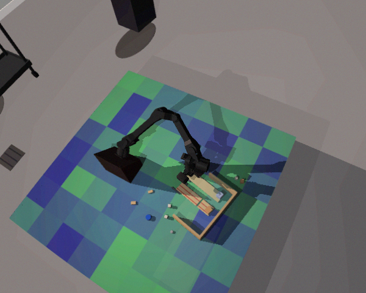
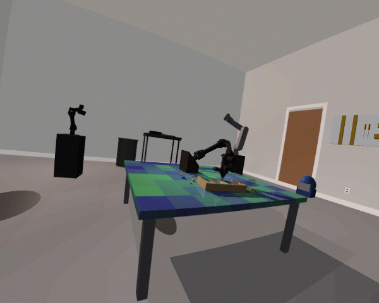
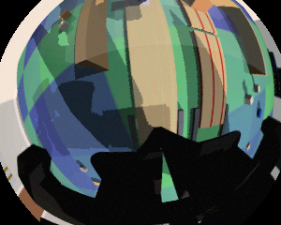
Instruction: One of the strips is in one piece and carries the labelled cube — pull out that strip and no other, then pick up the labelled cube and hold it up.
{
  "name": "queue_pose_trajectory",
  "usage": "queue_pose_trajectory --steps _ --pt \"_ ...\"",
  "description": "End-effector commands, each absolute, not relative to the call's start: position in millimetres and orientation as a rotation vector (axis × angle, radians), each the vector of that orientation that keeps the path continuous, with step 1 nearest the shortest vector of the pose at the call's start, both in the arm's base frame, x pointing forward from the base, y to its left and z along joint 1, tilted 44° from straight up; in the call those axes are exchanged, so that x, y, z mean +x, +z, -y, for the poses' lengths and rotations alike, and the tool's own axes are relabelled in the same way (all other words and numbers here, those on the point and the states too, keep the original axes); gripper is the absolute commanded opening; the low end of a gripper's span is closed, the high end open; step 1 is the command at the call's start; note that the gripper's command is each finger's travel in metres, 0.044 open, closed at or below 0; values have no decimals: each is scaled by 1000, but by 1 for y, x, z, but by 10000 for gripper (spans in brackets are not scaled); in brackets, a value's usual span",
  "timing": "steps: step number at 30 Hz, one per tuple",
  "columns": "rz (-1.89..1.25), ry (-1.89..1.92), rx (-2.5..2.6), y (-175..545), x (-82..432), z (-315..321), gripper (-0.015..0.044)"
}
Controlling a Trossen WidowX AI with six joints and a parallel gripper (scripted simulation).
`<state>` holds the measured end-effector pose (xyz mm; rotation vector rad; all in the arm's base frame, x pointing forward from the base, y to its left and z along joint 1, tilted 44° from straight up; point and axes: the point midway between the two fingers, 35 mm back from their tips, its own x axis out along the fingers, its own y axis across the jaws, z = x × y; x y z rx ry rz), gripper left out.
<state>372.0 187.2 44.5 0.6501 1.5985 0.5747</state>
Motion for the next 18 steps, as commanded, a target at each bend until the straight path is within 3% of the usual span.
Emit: queue_pose_trajectory --steps 1,18 --pt "-1607 565 654 37 371 -191 0" --pt "-1607 566 655 31 370 -197 0"
